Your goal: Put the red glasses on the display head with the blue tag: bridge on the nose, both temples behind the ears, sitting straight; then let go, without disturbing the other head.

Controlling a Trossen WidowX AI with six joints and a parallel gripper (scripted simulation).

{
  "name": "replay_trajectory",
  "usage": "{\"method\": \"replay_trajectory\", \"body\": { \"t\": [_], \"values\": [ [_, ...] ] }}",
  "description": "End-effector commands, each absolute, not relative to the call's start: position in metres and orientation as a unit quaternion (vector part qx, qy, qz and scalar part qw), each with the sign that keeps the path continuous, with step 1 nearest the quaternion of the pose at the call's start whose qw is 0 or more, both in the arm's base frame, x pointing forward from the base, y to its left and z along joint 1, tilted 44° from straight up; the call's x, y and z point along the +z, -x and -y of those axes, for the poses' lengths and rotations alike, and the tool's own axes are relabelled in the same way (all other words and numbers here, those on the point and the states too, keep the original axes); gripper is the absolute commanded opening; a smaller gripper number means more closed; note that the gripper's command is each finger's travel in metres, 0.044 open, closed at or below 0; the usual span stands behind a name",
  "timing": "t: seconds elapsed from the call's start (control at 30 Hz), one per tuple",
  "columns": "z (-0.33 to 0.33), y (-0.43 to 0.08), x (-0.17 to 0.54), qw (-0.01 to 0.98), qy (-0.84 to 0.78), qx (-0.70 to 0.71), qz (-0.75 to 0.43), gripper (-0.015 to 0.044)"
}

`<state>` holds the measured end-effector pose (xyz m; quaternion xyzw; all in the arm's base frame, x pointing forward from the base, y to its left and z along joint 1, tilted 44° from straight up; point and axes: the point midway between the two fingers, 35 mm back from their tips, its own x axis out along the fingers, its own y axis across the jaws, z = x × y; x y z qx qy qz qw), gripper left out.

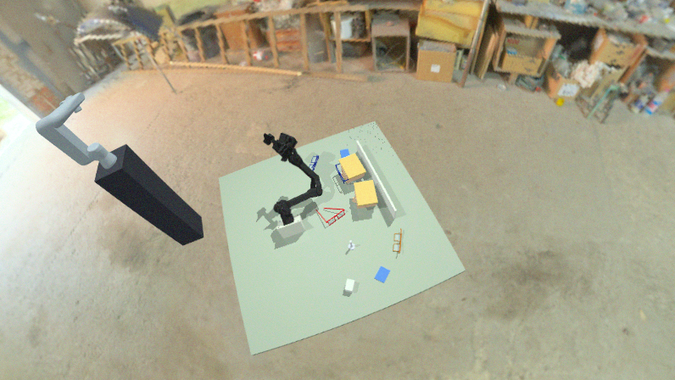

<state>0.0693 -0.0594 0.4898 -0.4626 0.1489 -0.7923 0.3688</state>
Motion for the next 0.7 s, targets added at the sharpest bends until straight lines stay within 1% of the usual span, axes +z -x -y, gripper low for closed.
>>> {"method": "replay_trajectory", "body": {
  "t": [0.0, 0.03, 0.23, 0.33, 0.53, 0.67],
  "values": [
    [0.059, -0.069, 0.490, 0.369, 0.463, -0.792, -0.149, 0.0426],
    [0.059, -0.069, 0.490, 0.369, 0.463, -0.792, -0.149, 0.0440],
    [0.059, -0.069, 0.490, 0.369, 0.463, -0.792, -0.149, 0.0440],
    [0.066, -0.050, 0.489, 0.399, 0.438, -0.793, -0.144, 0.0361],
    [0.116, 0.009, 0.470, 0.530, 0.333, -0.768, -0.139, 0.0204],
    [0.160, 0.026, 0.444, 0.617, 0.262, -0.727, -0.146, 0.0200]
  ]
}}
